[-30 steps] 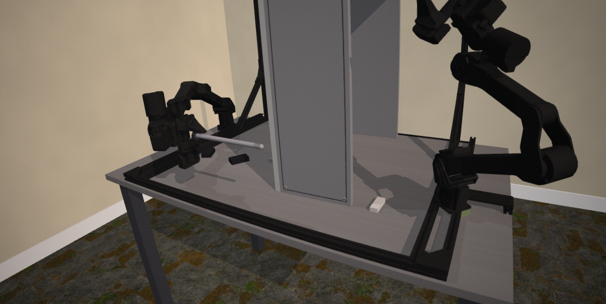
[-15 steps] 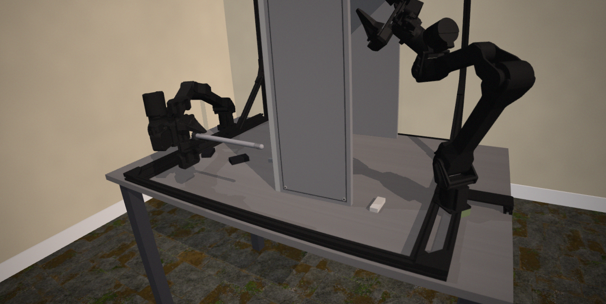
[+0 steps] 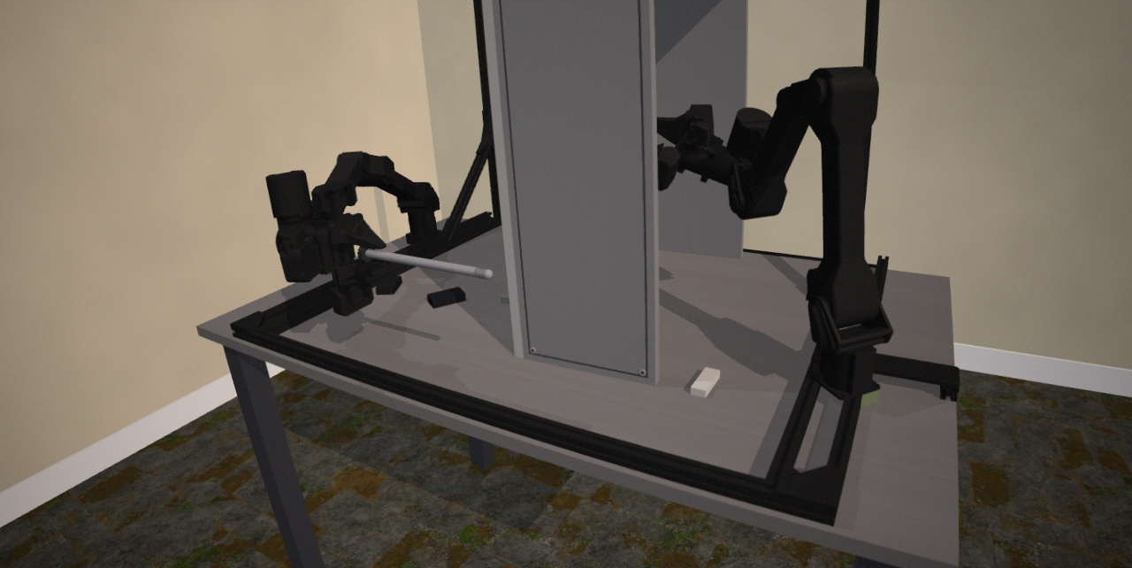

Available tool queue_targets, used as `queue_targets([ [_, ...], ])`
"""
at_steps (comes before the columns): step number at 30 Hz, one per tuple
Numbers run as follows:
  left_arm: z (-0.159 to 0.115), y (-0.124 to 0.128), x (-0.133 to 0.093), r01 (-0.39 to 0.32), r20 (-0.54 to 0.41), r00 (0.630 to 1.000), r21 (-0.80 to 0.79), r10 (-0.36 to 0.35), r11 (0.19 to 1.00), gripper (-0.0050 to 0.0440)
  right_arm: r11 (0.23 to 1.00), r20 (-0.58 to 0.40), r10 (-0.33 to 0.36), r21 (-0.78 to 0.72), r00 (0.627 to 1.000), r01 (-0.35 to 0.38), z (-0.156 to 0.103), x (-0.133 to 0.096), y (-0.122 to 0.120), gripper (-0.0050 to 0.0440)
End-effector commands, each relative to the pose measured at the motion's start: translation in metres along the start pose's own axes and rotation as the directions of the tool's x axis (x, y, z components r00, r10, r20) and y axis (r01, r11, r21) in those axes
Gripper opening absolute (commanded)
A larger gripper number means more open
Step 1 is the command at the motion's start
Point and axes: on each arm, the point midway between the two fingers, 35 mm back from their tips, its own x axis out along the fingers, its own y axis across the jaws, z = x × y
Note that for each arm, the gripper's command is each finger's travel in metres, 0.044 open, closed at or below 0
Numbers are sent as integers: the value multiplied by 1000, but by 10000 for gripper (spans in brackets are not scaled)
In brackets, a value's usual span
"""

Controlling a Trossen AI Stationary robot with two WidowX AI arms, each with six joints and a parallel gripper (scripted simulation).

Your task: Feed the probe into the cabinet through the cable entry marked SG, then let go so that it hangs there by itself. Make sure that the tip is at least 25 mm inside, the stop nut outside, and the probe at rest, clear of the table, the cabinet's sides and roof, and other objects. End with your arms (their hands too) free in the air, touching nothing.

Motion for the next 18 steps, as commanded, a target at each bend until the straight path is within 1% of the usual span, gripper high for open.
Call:
queue_targets([
  [1,-37,1,-3,4,-61,998,67,0,998,440,1000,3,0,3,1000,0,1,0,0,0],
  [5,-115,9,-18,36,-194,981,208,5,978,440,1000,3,0,3,1000,0,1,0,0,0],
  [6,-130,12,-22,44,-220,975,236,9,971,440,1000,3,0,3,1000,0,1,0,0,0],
  [7,-139,14,-25,50,-236,972,252,11,966,440,1000,3,0,3,1000,0,1,0,0,0],
  [8,-143,15,-26,52,-241,970,258,12,965,440,1000,3,0,3,1000,0,1,0,0,0],
  [18,-143,15,-26,52,-241,970,258,12,965,440,1000,3,0,3,1000,0,1,0,0,0],
])
